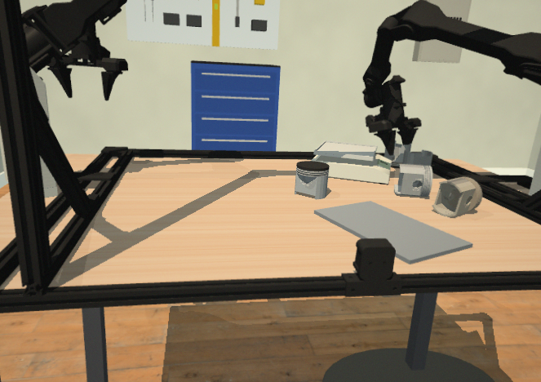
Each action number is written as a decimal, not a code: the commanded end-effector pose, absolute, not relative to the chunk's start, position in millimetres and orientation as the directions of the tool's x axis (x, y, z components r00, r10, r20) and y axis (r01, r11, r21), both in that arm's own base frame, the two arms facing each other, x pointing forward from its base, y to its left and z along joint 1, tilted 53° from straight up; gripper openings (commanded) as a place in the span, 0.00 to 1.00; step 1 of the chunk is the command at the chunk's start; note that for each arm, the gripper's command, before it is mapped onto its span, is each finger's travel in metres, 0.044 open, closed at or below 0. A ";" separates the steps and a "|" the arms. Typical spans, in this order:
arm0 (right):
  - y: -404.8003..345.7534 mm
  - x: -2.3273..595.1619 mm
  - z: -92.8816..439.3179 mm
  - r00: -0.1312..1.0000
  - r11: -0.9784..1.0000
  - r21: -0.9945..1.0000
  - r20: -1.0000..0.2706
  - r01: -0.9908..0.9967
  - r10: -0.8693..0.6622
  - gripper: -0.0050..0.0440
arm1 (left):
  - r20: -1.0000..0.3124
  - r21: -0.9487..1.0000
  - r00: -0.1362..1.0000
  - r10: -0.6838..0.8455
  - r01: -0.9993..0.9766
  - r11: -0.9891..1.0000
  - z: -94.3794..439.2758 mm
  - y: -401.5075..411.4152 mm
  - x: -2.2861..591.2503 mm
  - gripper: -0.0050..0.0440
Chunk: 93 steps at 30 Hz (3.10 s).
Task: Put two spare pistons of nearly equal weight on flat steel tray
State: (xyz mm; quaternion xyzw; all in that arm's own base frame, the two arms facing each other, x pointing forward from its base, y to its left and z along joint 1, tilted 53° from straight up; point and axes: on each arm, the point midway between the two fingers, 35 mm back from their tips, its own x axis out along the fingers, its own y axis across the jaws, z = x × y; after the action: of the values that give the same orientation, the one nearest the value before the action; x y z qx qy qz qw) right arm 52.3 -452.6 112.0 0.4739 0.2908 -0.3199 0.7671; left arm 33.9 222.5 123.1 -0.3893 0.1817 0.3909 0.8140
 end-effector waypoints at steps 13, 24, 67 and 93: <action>-447.8 36.6 132.3 0.623 0.354 0.533 -0.750 0.768 -0.223 0.87 | -0.599 -0.493 0.630 0.494 -0.776 0.393 123.3 222.4 34.2 1.00; -444.3 27.2 143.5 0.623 0.354 0.533 -0.750 0.768 -0.223 0.87 | -0.599 -0.493 0.630 0.494 -0.776 0.393 123.3 222.4 34.2 1.00; -400.7 -32.7 204.8 0.638 0.268 0.587 -0.626 0.764 -0.449 0.87 | -0.599 -0.493 0.630 0.494 -0.776 0.393 123.3 222.4 34.2 1.00; -380.1 -9.9 210.3 0.630 0.306 0.559 -0.592 0.770 -0.502 0.87 | -0.599 -0.493 0.630 0.494 -0.776 0.393 123.3 222.4 34.2 1.00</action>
State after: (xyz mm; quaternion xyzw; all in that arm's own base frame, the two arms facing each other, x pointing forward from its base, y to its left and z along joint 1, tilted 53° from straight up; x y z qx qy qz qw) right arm -20.3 -390.4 204.3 0.4459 0.1480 -0.4015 0.7862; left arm 33.9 222.5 123.1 -0.3893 0.1817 0.3909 0.8140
